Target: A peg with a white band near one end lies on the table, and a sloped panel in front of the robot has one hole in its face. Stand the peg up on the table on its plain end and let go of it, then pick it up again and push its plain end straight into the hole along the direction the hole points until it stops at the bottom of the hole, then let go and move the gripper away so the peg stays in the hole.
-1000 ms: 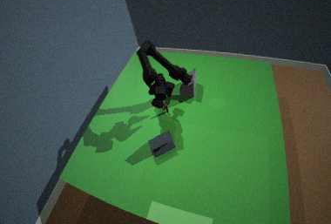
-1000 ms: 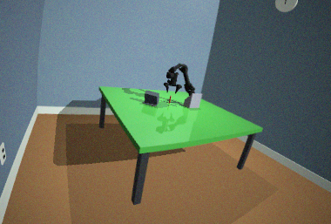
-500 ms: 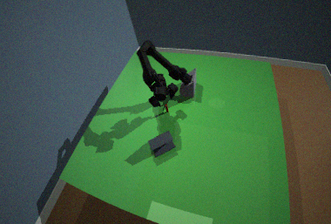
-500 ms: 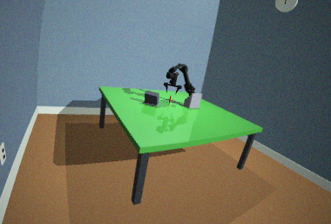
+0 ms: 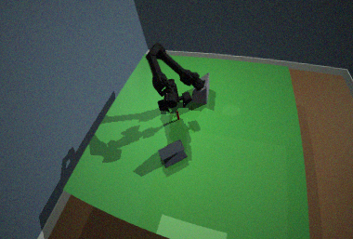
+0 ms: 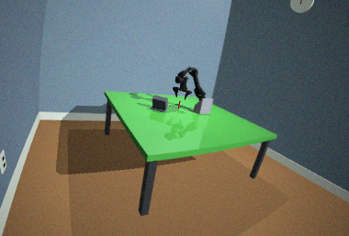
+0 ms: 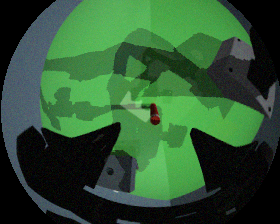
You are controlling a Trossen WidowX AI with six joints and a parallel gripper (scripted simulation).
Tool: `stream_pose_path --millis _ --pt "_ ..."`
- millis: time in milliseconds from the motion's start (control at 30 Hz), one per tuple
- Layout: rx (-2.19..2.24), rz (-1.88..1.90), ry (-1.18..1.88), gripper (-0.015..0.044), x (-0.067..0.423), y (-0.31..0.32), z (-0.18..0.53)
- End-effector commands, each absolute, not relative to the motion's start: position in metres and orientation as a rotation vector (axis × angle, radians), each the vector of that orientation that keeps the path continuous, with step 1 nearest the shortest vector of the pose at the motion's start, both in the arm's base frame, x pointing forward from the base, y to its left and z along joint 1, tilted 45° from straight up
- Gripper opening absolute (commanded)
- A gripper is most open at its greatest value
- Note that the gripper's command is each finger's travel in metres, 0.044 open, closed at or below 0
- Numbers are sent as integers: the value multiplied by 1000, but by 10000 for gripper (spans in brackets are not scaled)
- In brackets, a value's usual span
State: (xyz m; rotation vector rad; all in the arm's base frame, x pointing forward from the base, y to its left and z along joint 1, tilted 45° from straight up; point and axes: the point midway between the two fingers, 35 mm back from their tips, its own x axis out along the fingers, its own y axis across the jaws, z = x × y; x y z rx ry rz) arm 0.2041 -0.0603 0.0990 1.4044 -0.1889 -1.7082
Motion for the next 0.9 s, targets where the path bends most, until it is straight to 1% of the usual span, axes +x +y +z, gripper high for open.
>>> stream_pose_path --millis 0,200,867 --pt "1476 -1715 -282 440 204 -61 99" --pt "1574 -1725 -407 440 204 -62 98" --pt "1580 -1726 -407 440 207 -76 82"
